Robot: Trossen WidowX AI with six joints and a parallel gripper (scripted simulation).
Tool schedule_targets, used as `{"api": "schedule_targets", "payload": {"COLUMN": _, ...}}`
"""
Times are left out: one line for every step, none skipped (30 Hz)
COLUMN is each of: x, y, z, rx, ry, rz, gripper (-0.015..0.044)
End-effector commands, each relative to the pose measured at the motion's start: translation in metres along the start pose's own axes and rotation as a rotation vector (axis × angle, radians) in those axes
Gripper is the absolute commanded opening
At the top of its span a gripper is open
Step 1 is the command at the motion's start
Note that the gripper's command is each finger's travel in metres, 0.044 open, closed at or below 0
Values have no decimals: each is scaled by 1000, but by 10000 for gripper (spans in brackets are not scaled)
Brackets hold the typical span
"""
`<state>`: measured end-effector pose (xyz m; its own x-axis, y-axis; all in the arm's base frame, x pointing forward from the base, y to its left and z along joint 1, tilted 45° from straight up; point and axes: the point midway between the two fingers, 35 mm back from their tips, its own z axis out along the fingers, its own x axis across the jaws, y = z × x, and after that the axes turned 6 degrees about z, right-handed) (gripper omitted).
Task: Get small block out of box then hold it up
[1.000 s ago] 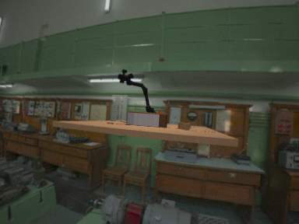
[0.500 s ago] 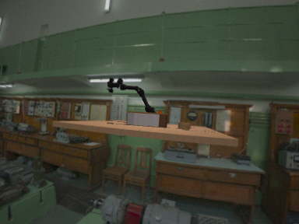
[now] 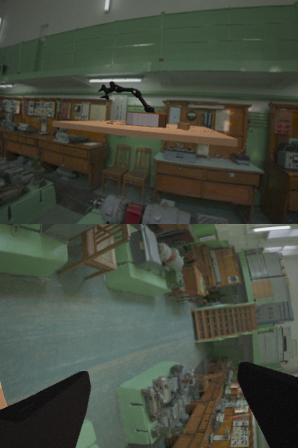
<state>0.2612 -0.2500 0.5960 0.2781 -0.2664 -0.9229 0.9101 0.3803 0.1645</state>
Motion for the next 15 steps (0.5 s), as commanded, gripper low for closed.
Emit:
{"api": "schedule_targets", "payload": {"x": 60, "y": 47, "z": -7, "rx": -90, "ry": 159, "rz": -7, "gripper": 400}}
{"api": "schedule_targets", "payload": {"x": 73, "y": 57, "z": -10, "rx": -110, "ry": 195, "rz": -12, "gripper": 400}}
{"api": "schedule_targets", "payload": {"x": 86, "y": 67, "z": -14, "rx": -130, "ry": 229, "rz": -17, "gripper": 400}}
{"api": "schedule_targets", "payload": {"x": 98, "y": 77, "z": -19, "rx": -149, "ry": 264, "rz": -23, "gripper": 400}}
{"api": "schedule_targets", "payload": {"x": 111, "y": 87, "z": -24, "rx": -168, "ry": 298, "rz": -30, "gripper": 400}}
{"api": "schedule_targets", "payload": {"x": 123, "y": 96, "z": -30, "rx": -187, "ry": 332, "rz": -38, "gripper": 400}}
{"api": "schedule_targets", "payload": {"x": 135, "y": 106, "z": -37, "rx": -206, "ry": 366, "rz": -46, "gripper": 400}}
{"api": "schedule_targets", "payload": {"x": 148, "y": 115, "z": -44, "rx": -224, "ry": 400, "rz": -56, "gripper": 400}}
{"api": "schedule_targets", "payload": {"x": 160, "y": 124, "z": -52, "rx": -242, "ry": 434, "rz": -66, "gripper": 400}}
{"api": "schedule_targets", "payload": {"x": 172, "y": 132, "z": -60, "rx": -259, "ry": 468, "rz": -77, "gripper": 400}}
{"api": "schedule_targets", "payload": {"x": 184, "y": 140, "z": -69, "rx": -276, "ry": 501, "rz": -89, "gripper": 400}}
{"api": "schedule_targets", "payload": {"x": 194, "y": 149, "z": -79, "rx": -296, "ry": 532, "rz": -101, "gripper": 400}}
{"api": "schedule_targets", "payload": {"x": 205, "y": 157, "z": -89, "rx": -315, "ry": 563, "rz": -115, "gripper": 400}}
{"api": "schedule_targets", "payload": {"x": 215, "y": 164, "z": -100, "rx": -334, "ry": 594, "rz": -129, "gripper": 400}}
{"api": "schedule_targets", "payload": {"x": 226, "y": 172, "z": -111, "rx": -352, "ry": 624, "rz": -144, "gripper": 400}}
